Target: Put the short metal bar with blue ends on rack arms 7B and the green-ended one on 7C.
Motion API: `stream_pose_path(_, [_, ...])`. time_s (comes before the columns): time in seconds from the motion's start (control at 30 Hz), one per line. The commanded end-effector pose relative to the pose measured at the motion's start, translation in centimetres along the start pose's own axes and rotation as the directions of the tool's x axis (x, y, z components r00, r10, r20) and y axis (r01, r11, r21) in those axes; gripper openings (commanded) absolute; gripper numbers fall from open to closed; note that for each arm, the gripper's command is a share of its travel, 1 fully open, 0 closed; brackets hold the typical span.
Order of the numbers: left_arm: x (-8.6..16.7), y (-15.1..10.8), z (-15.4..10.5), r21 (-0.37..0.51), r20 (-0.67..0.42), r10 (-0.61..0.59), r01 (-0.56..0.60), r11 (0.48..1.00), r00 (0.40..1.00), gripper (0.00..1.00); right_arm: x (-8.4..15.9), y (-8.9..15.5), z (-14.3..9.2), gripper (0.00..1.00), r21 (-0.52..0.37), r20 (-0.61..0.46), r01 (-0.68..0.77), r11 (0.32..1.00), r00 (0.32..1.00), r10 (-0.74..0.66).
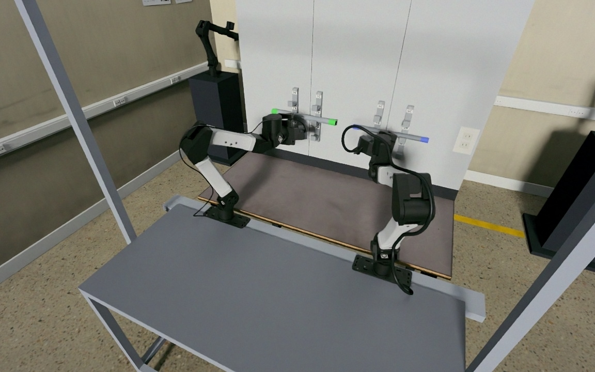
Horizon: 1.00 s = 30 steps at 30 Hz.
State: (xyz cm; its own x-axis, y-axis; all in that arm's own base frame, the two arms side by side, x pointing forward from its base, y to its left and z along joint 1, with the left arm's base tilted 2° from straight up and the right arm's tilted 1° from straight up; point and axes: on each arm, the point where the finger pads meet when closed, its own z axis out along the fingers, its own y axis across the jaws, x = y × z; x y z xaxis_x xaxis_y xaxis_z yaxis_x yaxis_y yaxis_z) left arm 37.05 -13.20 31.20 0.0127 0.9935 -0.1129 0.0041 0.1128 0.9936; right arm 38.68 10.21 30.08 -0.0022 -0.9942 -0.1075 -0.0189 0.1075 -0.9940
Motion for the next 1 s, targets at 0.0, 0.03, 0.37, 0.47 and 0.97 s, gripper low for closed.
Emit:
stream_pose_path(0.0, [-0.3, -0.2, 0.0, -0.030, -0.009, 0.060, -0.060, 0.998, 0.998, 1.00, -0.2, 0.2, 0.1, 1.00, 0.028, -0.013, 0.063, 0.998, 0.998, -0.063])
stream_pose_path(0.03, [-0.4, -0.2, 0.0, -0.030, -0.010, 0.072, -0.072, 0.997, 0.997, 1.00, -0.3, 0.3, 0.1, 1.00, 0.028, -0.013, 0.075, 0.997, 0.997, -0.075])
stream_pose_path(0.37, [-0.5, -0.4, 0.2, -0.030, -0.010, 0.095, -0.095, 0.995, 0.995, 1.00, -0.4, 0.5, 0.1, 1.00, 0.028, -0.014, 0.099, 0.995, 0.995, -0.098])
stream_pose_path(0.47, [-0.5, -0.5, 0.4, -0.030, -0.010, 0.095, -0.095, 0.995, 0.995, 1.00, -0.4, 0.5, 0.1, 1.00, 0.028, -0.014, 0.099, 0.995, 0.995, -0.098])
stream_pose_path(0.97, [-0.4, -0.4, 1.0, -0.030, -0.010, 0.095, -0.095, 0.995, 0.995, 1.00, -0.4, 0.5, 0.1, 1.00, 0.028, -0.014, 0.099, 0.995, 0.995, -0.098])
